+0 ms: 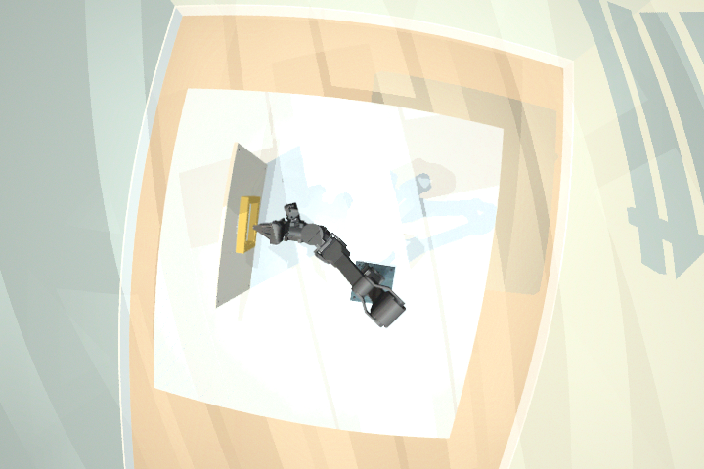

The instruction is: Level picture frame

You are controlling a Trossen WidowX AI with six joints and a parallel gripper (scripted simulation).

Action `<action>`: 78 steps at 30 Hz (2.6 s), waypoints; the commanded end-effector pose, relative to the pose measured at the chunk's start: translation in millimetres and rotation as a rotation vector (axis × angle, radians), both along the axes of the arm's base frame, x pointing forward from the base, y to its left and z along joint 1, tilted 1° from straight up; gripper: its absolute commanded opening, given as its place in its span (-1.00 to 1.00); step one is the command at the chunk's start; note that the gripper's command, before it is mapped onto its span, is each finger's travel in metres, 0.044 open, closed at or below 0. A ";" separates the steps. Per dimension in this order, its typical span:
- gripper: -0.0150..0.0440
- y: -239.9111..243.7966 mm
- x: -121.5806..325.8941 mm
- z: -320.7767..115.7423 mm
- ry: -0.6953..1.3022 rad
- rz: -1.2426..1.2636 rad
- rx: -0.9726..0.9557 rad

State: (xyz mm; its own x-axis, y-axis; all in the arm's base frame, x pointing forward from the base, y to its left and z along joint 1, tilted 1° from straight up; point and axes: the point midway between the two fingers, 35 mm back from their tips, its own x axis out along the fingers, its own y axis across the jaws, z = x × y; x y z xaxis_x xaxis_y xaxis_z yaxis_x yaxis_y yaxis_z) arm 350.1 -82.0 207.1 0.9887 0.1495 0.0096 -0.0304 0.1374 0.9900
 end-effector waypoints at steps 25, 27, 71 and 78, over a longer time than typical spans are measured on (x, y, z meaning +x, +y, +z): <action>0.39 2.6 24.1 2.8 -0.008 -0.005 0.001; 0.39 3.1 27.3 2.9 -0.009 -0.005 0.001; 0.39 6.6 45.8 3.0 -0.010 -0.005 0.001; 0.21 6.3 46.0 3.4 -0.010 -0.005 0.001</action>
State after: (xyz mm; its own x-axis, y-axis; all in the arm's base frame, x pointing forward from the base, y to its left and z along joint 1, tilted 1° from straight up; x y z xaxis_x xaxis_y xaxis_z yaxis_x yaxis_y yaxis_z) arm 395.8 -75.1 209.9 0.9890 0.1468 0.0179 -0.0386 0.1392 0.9895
